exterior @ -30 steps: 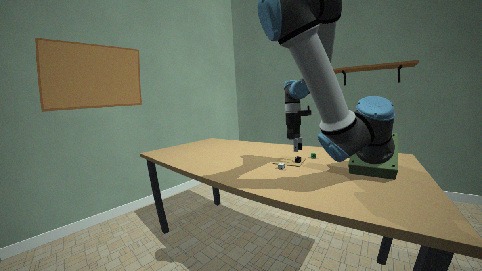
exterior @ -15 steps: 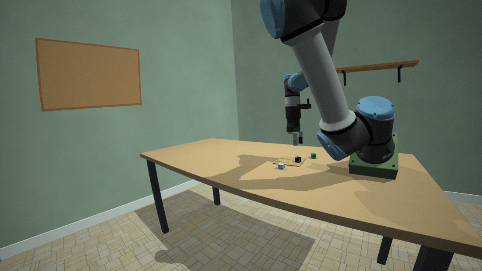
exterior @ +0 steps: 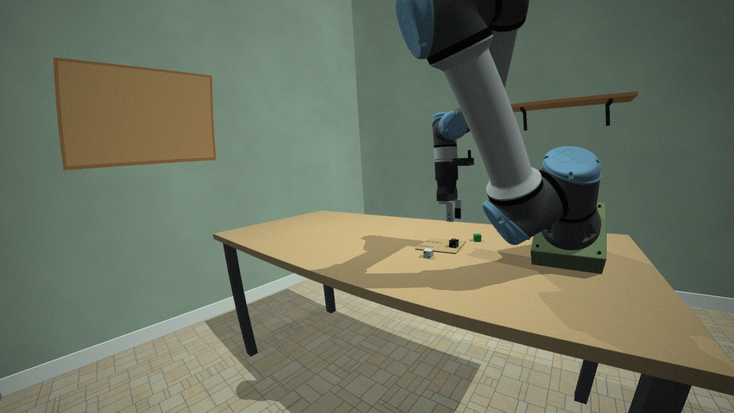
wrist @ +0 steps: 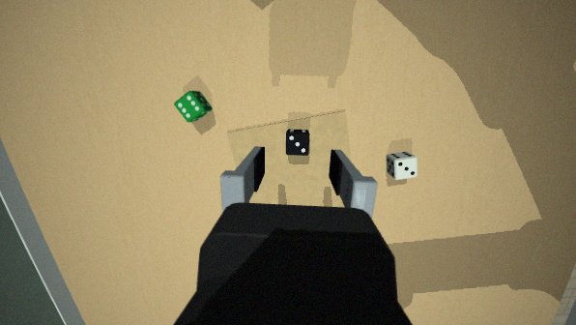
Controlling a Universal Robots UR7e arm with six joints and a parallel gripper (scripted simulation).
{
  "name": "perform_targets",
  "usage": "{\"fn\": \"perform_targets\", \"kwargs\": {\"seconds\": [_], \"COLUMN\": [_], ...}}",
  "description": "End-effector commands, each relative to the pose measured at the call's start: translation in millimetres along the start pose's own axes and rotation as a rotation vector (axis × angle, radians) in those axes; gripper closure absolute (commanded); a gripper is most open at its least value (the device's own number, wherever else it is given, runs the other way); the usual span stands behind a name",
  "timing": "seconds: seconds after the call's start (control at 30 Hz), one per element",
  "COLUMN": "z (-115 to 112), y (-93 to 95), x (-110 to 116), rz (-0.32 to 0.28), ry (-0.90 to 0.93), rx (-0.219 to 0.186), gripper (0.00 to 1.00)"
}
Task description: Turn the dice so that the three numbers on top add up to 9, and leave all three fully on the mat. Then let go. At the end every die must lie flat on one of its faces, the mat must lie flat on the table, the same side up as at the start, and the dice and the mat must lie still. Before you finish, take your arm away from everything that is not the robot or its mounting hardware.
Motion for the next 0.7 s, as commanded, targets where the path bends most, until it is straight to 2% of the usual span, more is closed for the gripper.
{"fn": "perform_targets", "kwargs": {"seconds": [0.0, 0.07, 0.13, 0.2, 0.37, 0.4, 0.5, 0.57, 0.6, 0.67], "z": [1.7, 11.9, 11.9, 32.5, 101.3, 101.3, 122.8, 124.9, 124.9, 124.9], "y": [-0.3, 0.3, 0.3, 1.8, 8.6, 8.6, 11.2, 11.4, 11.4, 11.4], "x": [0.8, 3.2, 3.2, 7.0, 11.3, 11.3, 10.0, 9.8, 9.8, 9.8], "rz": [-0.001, -0.002, -0.002, -0.002, -0.002, -0.002, -0.001, -0.001, -0.001, -0.001], "ry": [-0.003, -0.021, -0.021, -0.056, -0.171, -0.171, -0.206, -0.209, -0.209, -0.209], "rx": [-0.001, -0.003, -0.003, -0.005, -0.003, -0.003, 0.000, 0.001, 0.001, 0.001], "gripper": [0.00, 0.00, 0.00, 0.00, 0.00, 0.00, 0.00, 0.00, 0.21, 0.21]}}
Point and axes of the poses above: the point where the finger pads meet when closed, its own y axis out along the fingers, its own z axis across the jaws, x = y × z, the point moved 1 cm from there along -y, back along the fingers, and after that the axes turned 6 degrees about y, right-handed, at the moved point
